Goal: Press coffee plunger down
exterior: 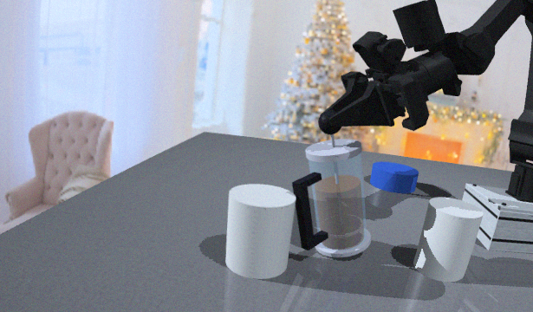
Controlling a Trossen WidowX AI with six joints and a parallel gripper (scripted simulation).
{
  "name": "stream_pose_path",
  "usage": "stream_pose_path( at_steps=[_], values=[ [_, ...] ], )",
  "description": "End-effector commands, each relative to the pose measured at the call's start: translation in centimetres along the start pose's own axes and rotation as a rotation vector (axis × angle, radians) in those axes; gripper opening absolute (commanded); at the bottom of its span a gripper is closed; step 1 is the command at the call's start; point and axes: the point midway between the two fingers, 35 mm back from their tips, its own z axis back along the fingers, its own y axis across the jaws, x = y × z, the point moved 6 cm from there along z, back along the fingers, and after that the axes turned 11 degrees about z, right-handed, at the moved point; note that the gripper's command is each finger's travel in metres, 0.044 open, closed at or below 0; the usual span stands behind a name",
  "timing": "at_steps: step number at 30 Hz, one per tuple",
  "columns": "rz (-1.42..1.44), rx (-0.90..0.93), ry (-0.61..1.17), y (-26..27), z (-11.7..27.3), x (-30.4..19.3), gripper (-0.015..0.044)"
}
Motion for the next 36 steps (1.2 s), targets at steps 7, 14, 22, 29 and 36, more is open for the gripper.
stream_pose_path(
  at_steps=[7, 14, 22, 29, 36],
  values=[
    [0.007, 0.003, 0.017, 0.1, -0.3, -0.4, 0.0130],
    [0.000, 0.000, 0.001, 0.0, 0.0, 0.0, 0.0130],
    [0.000, 0.000, 0.001, 0.0, 0.0, 0.0, 0.0261],
    [0.000, 0.000, 0.001, 0.0, 0.0, 0.0, 0.0440],
    [0.001, 0.000, 0.005, -0.2, 1.6, 1.2, 0.0440]
  ],
)
